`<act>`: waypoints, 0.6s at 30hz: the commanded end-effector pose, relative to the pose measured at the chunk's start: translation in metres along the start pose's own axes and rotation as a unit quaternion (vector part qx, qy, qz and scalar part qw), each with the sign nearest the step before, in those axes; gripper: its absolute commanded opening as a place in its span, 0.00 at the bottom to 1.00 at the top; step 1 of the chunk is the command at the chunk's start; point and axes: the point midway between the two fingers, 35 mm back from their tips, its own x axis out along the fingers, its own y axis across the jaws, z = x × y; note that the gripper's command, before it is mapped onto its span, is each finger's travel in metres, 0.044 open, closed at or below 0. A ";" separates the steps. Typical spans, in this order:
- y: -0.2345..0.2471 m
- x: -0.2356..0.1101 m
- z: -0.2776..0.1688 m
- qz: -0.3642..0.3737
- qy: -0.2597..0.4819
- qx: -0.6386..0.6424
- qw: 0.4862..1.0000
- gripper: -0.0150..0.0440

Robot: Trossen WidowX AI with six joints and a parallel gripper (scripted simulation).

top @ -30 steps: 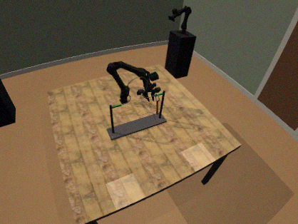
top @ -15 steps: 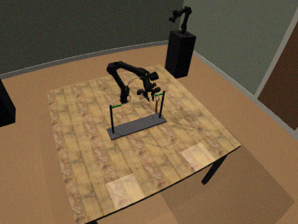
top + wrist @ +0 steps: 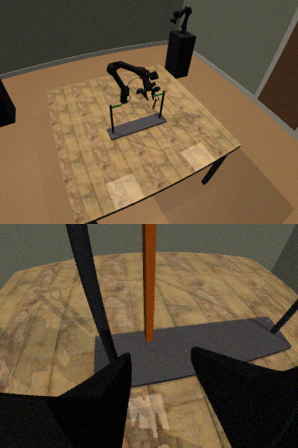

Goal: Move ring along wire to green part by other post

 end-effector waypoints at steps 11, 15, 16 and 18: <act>0.000 -0.038 0.003 0.004 -0.008 -0.002 1.000 1.00; 0.000 -0.038 0.003 0.004 -0.008 -0.002 1.000 1.00; 0.000 -0.038 0.003 0.004 -0.008 -0.002 1.000 1.00; 0.000 -0.038 0.003 0.004 -0.008 -0.002 1.000 1.00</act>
